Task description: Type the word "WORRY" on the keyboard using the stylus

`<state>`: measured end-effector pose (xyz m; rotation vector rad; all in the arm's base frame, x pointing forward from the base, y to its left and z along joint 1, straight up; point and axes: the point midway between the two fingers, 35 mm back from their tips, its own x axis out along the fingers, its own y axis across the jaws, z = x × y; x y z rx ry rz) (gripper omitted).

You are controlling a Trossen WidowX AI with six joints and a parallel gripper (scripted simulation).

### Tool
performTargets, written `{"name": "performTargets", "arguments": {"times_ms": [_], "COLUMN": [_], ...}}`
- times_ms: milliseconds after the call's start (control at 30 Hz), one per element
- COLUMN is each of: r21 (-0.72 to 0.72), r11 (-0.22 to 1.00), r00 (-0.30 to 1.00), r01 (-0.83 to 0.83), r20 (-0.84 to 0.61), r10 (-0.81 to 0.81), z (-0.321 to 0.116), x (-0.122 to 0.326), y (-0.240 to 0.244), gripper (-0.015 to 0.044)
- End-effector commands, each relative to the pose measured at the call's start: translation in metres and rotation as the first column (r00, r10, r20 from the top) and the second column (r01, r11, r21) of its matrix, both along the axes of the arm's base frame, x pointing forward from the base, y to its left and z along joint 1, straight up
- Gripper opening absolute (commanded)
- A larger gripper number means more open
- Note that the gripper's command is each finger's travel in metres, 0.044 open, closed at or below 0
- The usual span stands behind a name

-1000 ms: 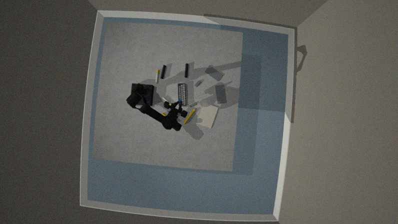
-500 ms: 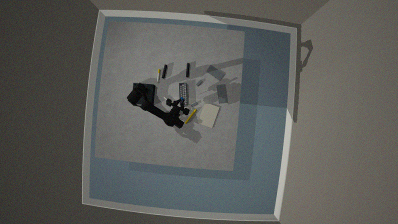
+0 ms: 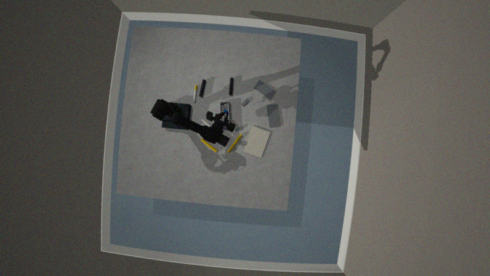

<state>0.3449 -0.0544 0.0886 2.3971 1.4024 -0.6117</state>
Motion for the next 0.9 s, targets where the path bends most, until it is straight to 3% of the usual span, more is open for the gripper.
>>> {"name": "performTargets", "arguments": {"times_ms": [0, 233, 333, 867], "r21": [0.010, 0.010, 0.010, 0.010], "r11": [1.000, 1.000, 1.000, 1.000], "r00": [1.000, 1.000, 1.000, 1.000], "r01": [0.006, 0.006, 0.006, 0.006], "r20": [-0.009, -0.009, -0.009, -0.009], "r10": [-0.006, -0.006, -0.006, -0.006], "z": [-0.010, -0.020, -0.022, -0.029], "x": [-0.002, -0.002, -0.002, -0.001], "y": [0.002, 0.002, 0.002, 0.002], "gripper": [0.0000, 0.0000, 0.0079, 0.0081]}}
